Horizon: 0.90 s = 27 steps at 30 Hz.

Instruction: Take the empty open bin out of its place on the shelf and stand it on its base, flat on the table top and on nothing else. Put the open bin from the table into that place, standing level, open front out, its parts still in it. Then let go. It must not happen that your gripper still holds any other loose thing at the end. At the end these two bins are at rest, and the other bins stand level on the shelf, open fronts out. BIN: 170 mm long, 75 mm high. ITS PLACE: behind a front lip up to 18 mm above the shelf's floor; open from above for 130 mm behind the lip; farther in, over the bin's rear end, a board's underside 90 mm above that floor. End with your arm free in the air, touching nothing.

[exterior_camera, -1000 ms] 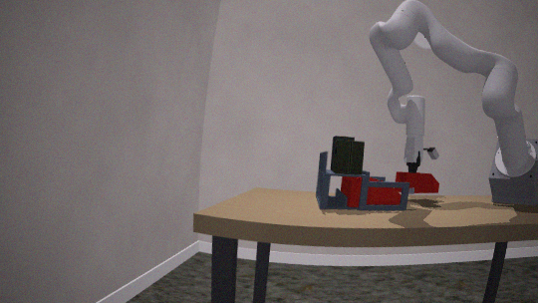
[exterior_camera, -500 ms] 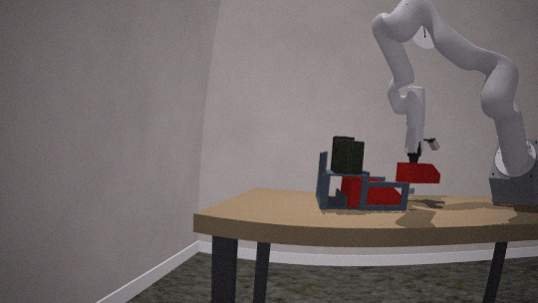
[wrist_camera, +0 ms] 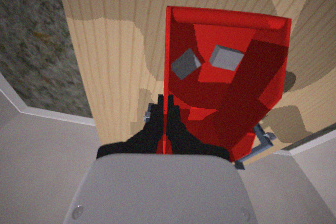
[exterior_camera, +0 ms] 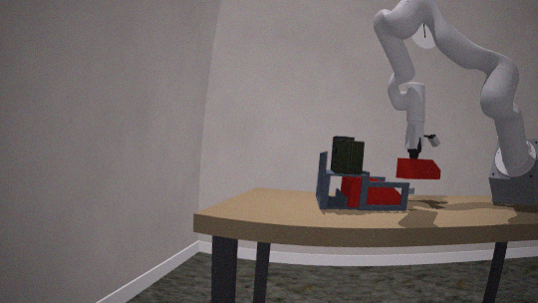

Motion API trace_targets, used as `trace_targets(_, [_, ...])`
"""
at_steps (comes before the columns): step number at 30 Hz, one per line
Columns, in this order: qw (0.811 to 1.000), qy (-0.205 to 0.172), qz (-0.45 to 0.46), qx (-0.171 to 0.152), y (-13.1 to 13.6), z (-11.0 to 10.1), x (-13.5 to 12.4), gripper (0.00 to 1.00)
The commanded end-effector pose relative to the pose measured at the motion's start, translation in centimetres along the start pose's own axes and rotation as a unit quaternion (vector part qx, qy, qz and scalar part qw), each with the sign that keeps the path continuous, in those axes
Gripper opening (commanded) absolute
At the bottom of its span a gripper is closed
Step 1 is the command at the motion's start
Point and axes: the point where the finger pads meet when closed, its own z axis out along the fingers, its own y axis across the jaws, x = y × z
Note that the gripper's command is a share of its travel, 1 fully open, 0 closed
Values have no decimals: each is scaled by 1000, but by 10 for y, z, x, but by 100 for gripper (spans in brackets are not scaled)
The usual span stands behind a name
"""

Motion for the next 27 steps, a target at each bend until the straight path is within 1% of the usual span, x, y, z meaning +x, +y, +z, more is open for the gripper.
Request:
trace_targets(1, [1000, 0, 0, 1, -1, -1, 0, 0])
trace_targets(10, [1000, 0, 0, 1, 0, -1, 0, 0])
trace_targets(15, [1000, 0, 5, 1, 4, -1, -1, 0])
trace_targets(18, [1000, 0, 21, 1, 20, -1, -4, 0])
trace_targets(24, [997, 0, 74, 1, 70, -1, -15, 0])
trace_targets(27, [996, 0, 93, 1, 89, -1, -19, 0])
